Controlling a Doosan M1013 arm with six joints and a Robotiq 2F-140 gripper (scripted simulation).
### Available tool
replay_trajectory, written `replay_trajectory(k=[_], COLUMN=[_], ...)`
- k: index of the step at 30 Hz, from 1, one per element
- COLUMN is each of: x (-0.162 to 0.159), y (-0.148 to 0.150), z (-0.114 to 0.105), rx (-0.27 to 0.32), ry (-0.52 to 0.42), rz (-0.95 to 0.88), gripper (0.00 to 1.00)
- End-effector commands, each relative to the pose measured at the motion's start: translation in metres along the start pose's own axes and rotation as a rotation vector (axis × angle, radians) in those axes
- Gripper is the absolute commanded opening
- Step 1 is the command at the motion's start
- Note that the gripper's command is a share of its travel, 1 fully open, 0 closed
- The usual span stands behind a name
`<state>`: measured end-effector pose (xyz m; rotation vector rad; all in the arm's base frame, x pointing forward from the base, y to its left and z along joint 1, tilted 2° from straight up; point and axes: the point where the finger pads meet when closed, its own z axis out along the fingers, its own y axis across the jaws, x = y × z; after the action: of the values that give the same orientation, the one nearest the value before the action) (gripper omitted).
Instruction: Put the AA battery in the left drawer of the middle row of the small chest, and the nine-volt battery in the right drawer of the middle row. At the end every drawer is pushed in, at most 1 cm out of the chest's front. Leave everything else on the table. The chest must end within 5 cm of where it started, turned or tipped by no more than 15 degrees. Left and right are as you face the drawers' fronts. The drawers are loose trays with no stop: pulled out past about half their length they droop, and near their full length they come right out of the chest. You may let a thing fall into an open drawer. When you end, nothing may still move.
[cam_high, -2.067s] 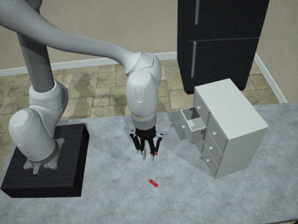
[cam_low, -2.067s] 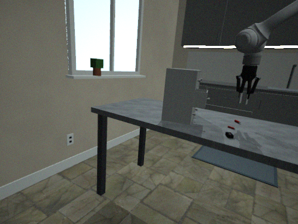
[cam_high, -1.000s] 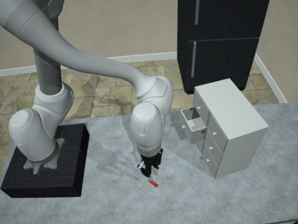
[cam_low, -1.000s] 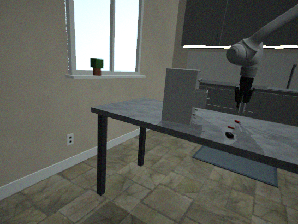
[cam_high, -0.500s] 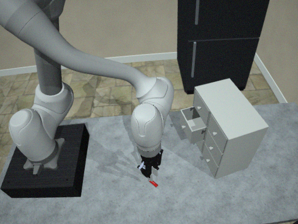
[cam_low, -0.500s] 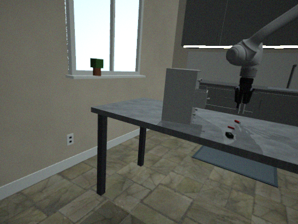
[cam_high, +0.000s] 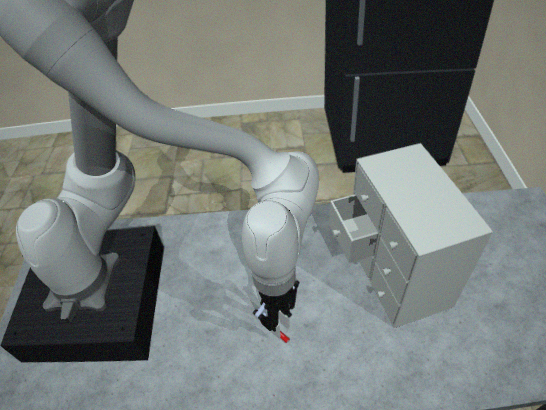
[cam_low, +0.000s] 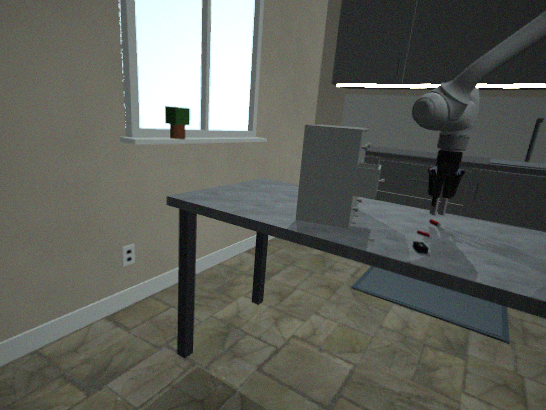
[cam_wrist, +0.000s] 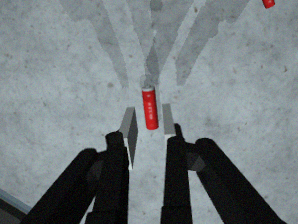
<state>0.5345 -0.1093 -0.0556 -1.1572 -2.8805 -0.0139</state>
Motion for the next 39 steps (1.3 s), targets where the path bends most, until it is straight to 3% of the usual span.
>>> replay_trajectory(k=[1, 12, 39], x=[0.000, 0.000, 0.000], y=[0.000, 0.000, 0.000], z=[0.007, 0.017, 0.017], rx=[0.000, 0.000, 0.000], ry=[0.000, 0.000, 0.000], rz=[0.000, 0.000, 0.000], gripper=[0.17, 0.17, 0.17])
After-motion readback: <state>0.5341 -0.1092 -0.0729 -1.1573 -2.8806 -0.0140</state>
